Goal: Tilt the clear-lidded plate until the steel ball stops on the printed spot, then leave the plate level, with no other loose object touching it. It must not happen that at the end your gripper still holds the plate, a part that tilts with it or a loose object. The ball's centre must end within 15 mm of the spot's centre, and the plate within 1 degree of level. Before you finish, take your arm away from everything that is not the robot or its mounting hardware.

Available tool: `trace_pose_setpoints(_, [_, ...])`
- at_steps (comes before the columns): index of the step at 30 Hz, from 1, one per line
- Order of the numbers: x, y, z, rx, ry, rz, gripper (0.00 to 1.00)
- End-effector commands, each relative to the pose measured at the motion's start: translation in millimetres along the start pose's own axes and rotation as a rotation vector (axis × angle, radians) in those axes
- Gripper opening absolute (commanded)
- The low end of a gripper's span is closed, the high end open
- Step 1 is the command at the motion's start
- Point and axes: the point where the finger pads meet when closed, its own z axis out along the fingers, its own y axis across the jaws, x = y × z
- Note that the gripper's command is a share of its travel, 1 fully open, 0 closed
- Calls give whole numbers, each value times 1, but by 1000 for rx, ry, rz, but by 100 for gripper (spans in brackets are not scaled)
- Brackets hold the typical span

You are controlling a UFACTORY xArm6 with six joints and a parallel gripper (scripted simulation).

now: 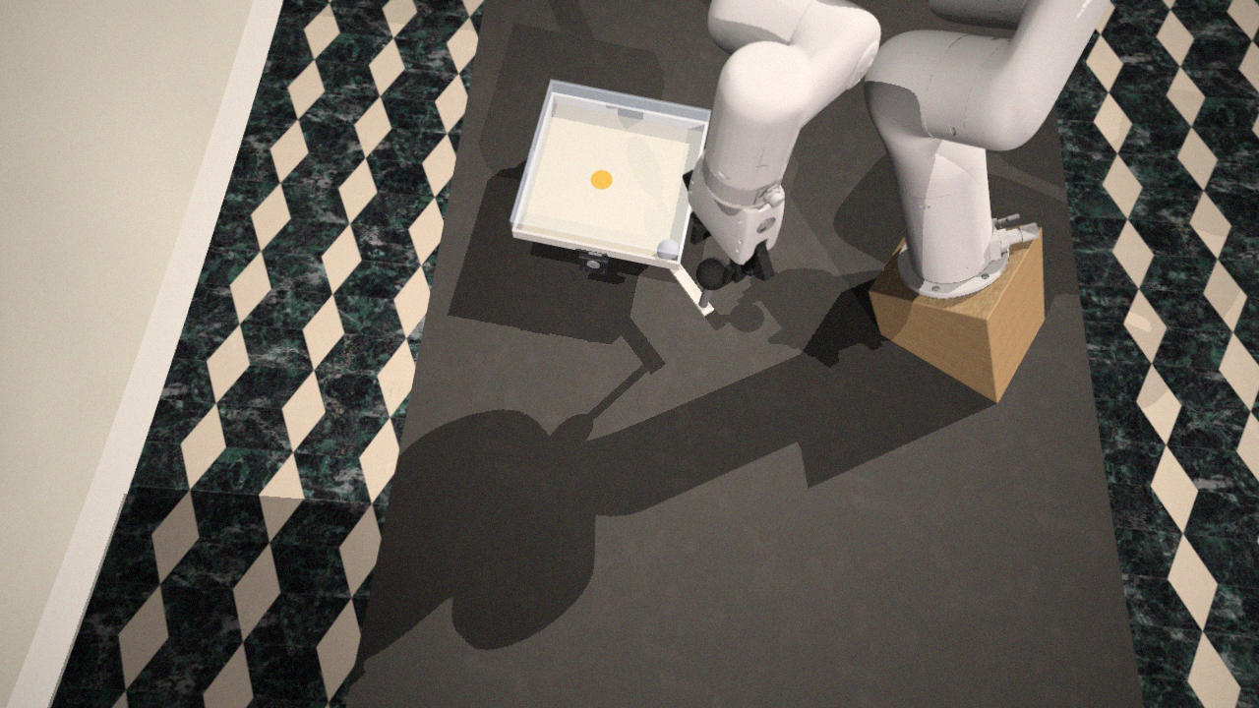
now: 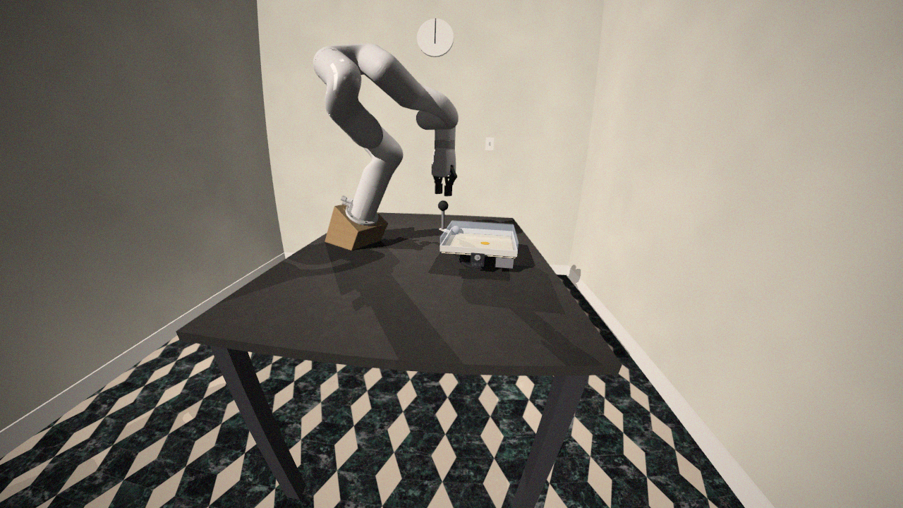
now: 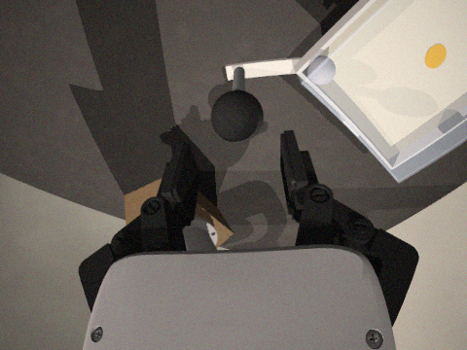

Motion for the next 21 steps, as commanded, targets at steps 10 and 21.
trace_pose_setpoints(10, [1,0,-1,0,3,1,61])
trace_pose_setpoints(21, [1,0,2,0,3,1,61])
